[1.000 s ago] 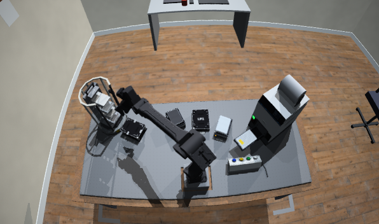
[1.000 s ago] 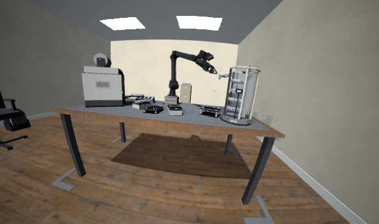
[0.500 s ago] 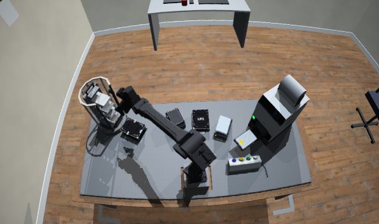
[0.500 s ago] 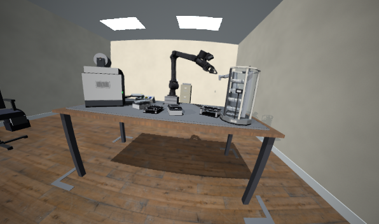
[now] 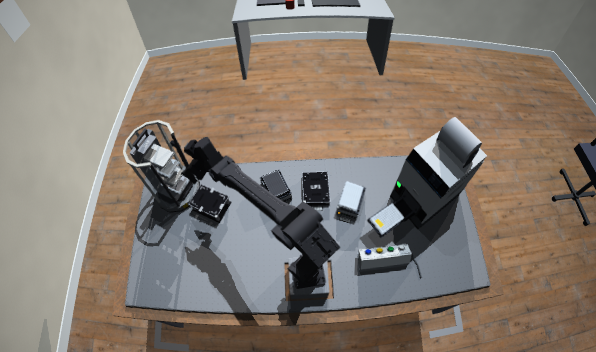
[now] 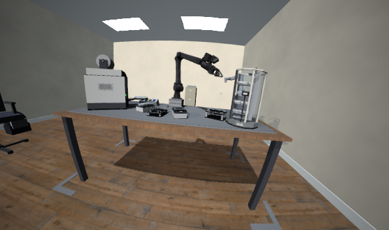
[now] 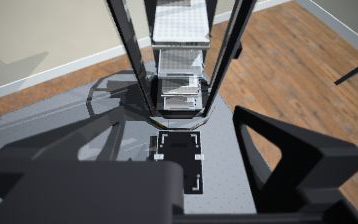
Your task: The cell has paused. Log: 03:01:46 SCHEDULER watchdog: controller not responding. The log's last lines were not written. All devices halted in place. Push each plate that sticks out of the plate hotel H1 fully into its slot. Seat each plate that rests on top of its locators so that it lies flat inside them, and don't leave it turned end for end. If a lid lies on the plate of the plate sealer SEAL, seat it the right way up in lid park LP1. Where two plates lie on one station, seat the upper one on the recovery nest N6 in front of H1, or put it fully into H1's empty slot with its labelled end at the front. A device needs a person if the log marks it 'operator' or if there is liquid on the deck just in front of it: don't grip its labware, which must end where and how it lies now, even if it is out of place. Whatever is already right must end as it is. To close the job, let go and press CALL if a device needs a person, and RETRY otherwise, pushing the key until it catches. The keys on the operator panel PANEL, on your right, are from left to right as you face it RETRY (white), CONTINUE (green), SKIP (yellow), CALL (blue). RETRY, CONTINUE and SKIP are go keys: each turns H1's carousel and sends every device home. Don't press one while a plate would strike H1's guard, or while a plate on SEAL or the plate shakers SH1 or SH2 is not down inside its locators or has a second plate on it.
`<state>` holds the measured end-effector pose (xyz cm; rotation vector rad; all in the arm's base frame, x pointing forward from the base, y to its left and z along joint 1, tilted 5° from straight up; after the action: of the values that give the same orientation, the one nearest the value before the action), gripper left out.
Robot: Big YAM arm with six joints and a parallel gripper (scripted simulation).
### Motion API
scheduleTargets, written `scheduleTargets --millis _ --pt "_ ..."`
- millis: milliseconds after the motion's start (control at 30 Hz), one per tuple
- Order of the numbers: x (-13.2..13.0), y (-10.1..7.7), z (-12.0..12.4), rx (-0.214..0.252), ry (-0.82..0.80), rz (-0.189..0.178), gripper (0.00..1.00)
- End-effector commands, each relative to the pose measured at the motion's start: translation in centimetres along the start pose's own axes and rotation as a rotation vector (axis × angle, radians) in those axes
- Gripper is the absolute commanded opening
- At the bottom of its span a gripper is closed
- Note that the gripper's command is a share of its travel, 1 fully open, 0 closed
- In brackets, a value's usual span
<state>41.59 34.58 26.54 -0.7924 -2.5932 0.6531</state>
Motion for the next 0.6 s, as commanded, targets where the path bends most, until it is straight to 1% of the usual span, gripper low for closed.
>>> scheduleTargets --millis 0,233,300,433,467,567 --pt "-0.8 1.3 1.6 0.005 0.020 0.007 1.00" --pt "-0.6 2.3 3.2 0.006 0.016 0.001 1.00" --pt "-0.6 2.3 3.2 0.006 0.016 0.001 1.00" --pt "-0.6 2.8 4.0 0.007 0.014 -0.003 1.00" --pt "-0.7 2.0 1.9 -0.026 -0.005 0.002 1.00" --pt "-0.7 2.0 1.9 -0.026 -0.005 0.002 1.00"
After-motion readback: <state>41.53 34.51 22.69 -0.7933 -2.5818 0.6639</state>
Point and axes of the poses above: the point where the finger pads meet when closed, its own y axis out along the fingers, its own x axis across the jaws, z = x × y, the point moved 6 cm from there along -y, back along the fingers, and after that the axes turned 9 degrees about y, right-handed, at the moved point
